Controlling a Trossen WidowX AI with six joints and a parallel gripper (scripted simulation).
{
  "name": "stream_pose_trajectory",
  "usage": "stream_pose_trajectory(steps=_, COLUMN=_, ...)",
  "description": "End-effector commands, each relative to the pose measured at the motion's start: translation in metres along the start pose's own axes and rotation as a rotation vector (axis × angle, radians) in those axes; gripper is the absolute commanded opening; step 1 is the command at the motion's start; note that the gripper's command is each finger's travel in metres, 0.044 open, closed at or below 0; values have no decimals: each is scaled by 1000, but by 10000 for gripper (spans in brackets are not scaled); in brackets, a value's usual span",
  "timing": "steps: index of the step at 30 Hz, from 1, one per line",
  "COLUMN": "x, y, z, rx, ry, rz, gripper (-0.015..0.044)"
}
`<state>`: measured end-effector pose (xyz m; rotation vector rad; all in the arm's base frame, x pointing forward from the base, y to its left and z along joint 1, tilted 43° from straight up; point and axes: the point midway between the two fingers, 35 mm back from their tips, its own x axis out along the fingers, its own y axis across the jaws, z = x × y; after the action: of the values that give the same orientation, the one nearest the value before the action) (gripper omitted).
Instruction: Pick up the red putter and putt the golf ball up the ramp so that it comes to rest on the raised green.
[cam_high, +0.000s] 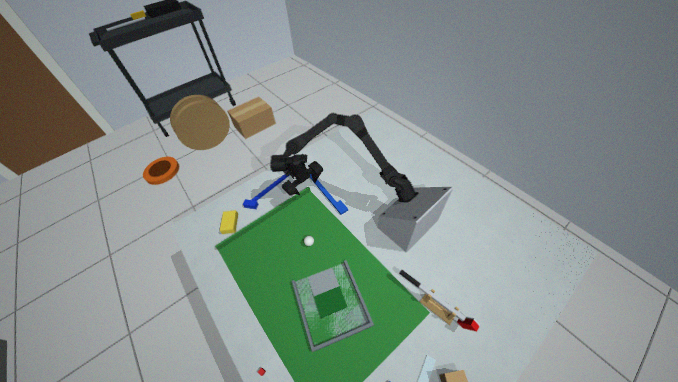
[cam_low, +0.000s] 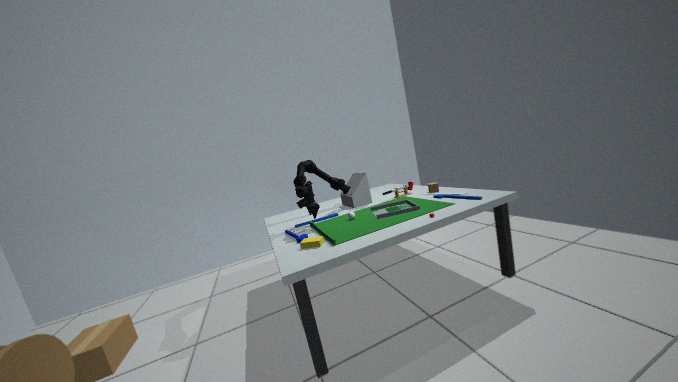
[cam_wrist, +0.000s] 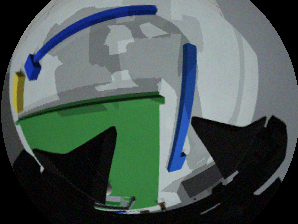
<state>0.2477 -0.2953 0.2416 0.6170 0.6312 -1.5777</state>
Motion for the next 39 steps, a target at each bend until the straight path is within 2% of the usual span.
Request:
stream_pose_trajectory(steps=1, x=0, y=45, z=-52, rx=-283, ry=50, rz=67, gripper=440)
stream_pose_trajectory(steps=5, x=-10, y=83, z=-112, rx=-542, ry=90, rz=154, gripper=440)
stream_pose_trajectory(steps=13, x=-30, y=117, z=-203, rx=-913, ry=124, rz=268, gripper=440)
stream_pose_trajectory(steps=20, x=-52, y=127, z=-327, rx=-1505, ry=115, rz=381, gripper=440)
stream_pose_trajectory(steps=25, x=-66, y=107, z=-418, rx=-1962, ry=77, rz=454, gripper=440)
stream_pose_trajectory(steps=31, x=-74, y=55, z=-516, rx=-2527, ry=-4, rz=515, gripper=440)
stream_pose_trajectory(steps=36, x=-69, y=-5, z=-581, rx=-3007, ry=-100, rz=527, gripper=440)
stream_pose_trajectory(steps=39, x=-62, y=-33, z=-604, rx=-3219, ry=-149, rz=515, gripper=440)
